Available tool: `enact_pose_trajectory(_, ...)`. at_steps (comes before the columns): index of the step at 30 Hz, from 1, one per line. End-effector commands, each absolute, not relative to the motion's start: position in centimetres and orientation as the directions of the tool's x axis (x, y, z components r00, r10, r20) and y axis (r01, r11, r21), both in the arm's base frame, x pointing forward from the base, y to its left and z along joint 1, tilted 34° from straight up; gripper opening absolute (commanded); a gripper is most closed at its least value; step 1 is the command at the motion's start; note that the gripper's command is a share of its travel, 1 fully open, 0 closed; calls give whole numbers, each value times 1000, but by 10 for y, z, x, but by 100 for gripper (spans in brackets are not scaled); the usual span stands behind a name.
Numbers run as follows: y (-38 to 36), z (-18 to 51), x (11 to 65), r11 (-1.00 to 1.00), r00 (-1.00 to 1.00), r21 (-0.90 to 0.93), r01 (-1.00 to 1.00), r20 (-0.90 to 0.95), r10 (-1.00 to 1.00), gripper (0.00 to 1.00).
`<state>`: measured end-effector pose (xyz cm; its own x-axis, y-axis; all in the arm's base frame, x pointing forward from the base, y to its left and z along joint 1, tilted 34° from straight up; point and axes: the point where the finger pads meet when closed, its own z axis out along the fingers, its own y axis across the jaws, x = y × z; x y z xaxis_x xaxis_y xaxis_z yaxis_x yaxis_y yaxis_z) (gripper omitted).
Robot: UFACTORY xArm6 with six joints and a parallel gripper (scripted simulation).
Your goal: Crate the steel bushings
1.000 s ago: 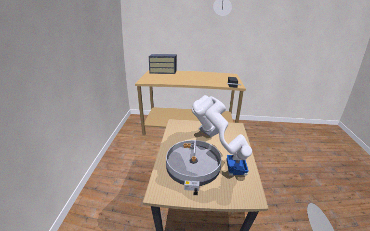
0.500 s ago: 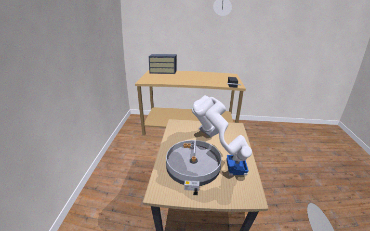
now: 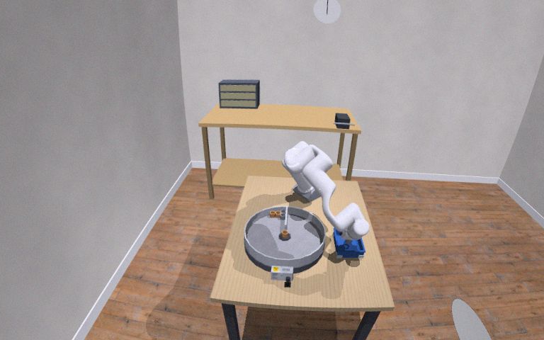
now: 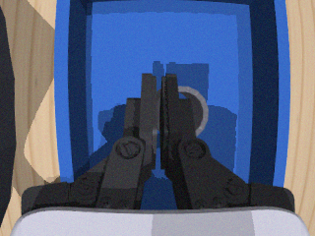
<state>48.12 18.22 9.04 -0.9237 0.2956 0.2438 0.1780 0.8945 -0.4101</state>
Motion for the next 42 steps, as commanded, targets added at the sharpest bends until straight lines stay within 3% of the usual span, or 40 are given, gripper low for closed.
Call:
enact_pose_trajectory(1,181,87,484,896,-925,-407,178,240,294,0)
enact_pose_trajectory(42,176,78,488,896,-925,-407,178,240,294,0)
